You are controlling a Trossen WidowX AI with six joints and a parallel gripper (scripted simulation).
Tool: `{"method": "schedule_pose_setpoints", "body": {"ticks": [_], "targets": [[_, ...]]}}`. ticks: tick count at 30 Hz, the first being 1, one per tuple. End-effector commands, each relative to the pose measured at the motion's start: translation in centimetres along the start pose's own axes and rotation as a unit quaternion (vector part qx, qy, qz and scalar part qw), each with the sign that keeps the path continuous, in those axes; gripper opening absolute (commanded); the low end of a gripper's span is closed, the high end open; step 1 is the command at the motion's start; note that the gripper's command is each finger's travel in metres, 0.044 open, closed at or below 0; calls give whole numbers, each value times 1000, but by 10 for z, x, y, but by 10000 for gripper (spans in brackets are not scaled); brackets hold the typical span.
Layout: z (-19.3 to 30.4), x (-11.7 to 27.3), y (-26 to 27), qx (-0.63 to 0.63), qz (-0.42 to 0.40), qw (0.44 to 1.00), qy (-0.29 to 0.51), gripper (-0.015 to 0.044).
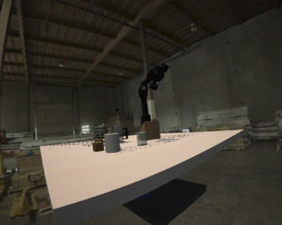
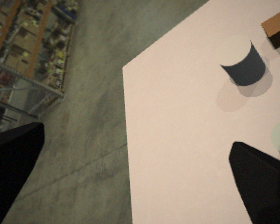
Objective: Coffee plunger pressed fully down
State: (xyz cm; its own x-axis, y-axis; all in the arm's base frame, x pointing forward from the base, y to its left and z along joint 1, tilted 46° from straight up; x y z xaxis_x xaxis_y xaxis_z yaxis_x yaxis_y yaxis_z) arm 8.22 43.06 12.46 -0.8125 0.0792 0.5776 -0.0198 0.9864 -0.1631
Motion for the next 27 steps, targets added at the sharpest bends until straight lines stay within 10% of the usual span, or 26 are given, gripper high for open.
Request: {"method": "schedule_pose_setpoints", "body": {"ticks": [1, 16, 27], "targets": [[-39, -10, -45, 40, 49, 998, -17, 440], [-129, -14, -254, 194, 237, 951, -34, 440], [-86, -41, -288, 289, 294, 911, -31, 440]]}}
Point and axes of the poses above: the point midway between the two fingers, 35 mm back from their tips, its own x axis back along the fingers, its own y axis across the jaws, z = x × y, the point moved 7 cm from there along x, back along the fingers, and after that the axes turned 15 degrees about x, right-handed, at the moved point
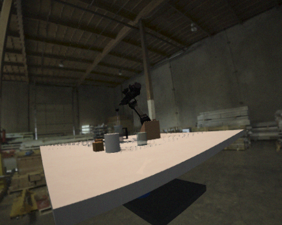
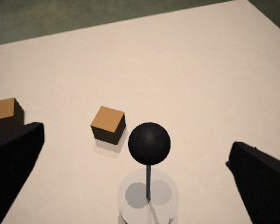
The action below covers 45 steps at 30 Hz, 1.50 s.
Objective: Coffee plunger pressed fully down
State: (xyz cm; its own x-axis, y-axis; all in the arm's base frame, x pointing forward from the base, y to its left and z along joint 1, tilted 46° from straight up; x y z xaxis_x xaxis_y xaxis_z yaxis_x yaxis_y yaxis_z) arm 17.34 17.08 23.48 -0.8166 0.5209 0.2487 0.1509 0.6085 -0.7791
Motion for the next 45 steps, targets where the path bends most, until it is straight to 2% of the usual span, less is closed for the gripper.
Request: {"method": "schedule_pose_setpoints", "body": {"ticks": [1, 38, 45], "targets": [[26, -13, 5, 49, 26, 998, -3, 440], [26, -54, 2, 50, 31, 998, -3, 440], [26, -54, 2, 50, 31, 998, -3, 256]]}}
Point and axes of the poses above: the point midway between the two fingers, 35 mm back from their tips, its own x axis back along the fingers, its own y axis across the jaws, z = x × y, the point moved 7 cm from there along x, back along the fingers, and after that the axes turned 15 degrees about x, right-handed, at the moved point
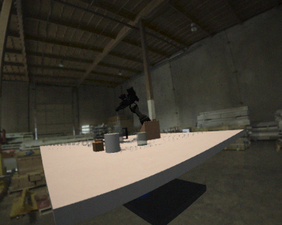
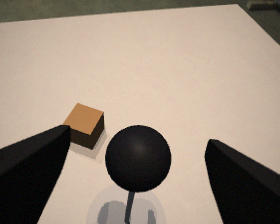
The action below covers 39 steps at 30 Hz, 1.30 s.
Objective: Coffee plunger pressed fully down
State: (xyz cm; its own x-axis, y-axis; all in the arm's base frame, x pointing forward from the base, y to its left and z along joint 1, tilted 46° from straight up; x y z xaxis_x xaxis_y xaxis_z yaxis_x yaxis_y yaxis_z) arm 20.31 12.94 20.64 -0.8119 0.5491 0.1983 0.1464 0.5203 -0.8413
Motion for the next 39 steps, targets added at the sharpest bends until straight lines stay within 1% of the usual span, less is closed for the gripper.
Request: {"method": "schedule_pose_setpoints", "body": {"ticks": [1, 5, 18, 39], "targets": [[2, -1, 1, 5, 2, 1000, 0, 230], [2, -1, 1, 5, 2, 1000, 0, 126], [3, -2, 2, 5, 1, 1000, 1, 126], [25, -22, 15, 3, -7, 1000, 12, 126]]}}
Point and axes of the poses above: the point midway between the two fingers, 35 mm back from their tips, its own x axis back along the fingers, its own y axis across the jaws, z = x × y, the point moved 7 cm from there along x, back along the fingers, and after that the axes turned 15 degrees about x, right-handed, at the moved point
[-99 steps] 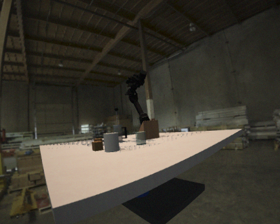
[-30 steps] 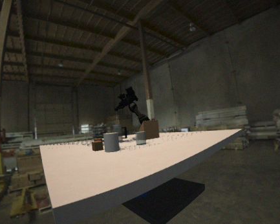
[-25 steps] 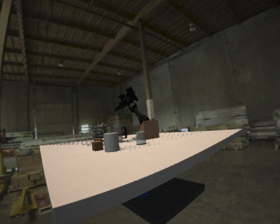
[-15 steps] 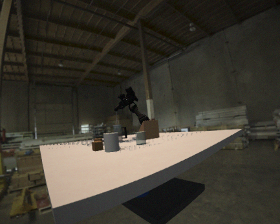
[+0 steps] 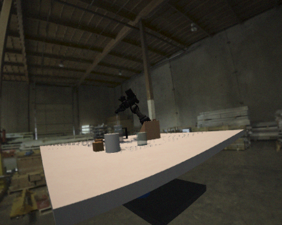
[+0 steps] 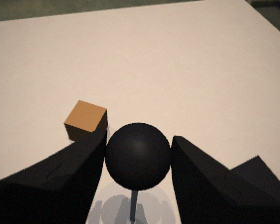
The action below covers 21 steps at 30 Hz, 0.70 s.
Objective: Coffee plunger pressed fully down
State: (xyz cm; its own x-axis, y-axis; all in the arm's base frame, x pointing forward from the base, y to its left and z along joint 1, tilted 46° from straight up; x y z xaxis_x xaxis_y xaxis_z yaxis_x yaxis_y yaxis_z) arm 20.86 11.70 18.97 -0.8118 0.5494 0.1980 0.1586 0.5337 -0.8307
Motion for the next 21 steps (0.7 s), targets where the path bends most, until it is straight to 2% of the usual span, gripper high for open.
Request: {"method": "schedule_pose_setpoints", "body": {"ticks": [1, 21], "targets": [[13, -8, 7, 13, -8, 1000, 12, 126], [38, -27, 18, 13, -10, 1000, 12, 126]]}}
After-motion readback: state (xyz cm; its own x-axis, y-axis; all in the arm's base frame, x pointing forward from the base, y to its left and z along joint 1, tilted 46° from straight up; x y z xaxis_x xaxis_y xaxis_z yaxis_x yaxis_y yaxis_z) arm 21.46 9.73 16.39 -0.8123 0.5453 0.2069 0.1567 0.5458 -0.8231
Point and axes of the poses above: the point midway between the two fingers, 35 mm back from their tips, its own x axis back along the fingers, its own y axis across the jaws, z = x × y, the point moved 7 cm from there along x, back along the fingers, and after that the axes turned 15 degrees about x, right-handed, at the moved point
